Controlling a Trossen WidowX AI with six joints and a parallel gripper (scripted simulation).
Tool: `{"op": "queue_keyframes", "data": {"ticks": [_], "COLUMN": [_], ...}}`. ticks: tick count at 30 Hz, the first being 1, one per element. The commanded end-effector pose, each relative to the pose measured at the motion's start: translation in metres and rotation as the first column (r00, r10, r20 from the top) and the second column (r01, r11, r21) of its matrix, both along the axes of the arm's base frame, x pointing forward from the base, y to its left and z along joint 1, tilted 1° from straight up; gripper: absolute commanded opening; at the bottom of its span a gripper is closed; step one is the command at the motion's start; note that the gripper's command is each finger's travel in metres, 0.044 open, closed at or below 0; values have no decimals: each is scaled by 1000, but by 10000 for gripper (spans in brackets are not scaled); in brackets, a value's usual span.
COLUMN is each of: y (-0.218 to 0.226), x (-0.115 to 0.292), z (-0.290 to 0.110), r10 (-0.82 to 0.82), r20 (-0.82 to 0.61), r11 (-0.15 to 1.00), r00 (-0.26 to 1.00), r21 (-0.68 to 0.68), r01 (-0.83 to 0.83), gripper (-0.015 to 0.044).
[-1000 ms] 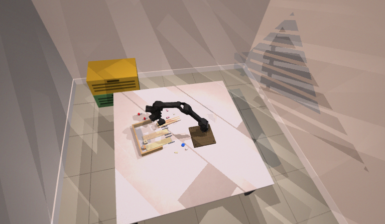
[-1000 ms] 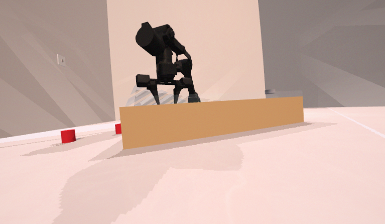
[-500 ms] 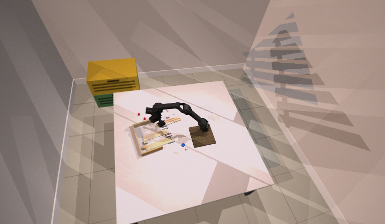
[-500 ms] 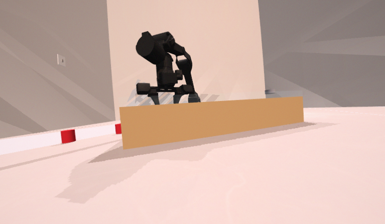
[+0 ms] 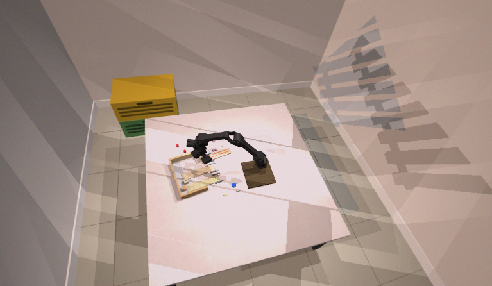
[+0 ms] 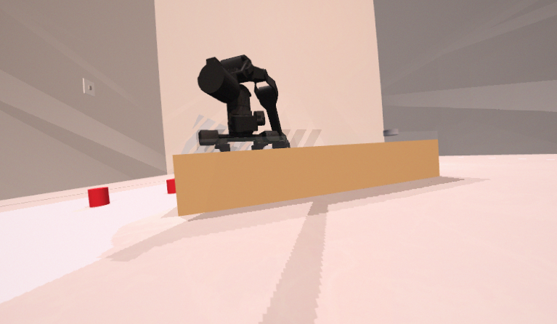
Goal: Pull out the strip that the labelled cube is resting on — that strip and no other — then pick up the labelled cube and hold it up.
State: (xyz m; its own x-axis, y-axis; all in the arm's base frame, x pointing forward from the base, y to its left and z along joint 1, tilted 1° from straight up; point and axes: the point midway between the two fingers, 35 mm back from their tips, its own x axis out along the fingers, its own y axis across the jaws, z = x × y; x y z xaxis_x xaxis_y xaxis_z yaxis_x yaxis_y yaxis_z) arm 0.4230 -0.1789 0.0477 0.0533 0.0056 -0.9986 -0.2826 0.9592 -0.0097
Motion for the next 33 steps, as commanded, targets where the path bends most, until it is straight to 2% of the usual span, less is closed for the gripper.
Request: {"op": "queue_keyframes", "data": {"ticks": [1,4,8,15,19,33], "y": [1,1,0,0,1,21], "x": [-2,-2,0,0,-2,-51], "z": [-3,-3,-1,-1,1,35], "r10": [-6,-6,0,0,0,-5], "r20": [-8,-8,-1,-1,-1,-10], "r11": [1000,1000,1000,1000,1000,1000], "r00": [1000,1000,1000,1000,1000,1000], "r21": [2,2,0,0,1,3], "r01": [6,6,0,0,0,5], "gripper": [250,250,145,98,0,0]}}
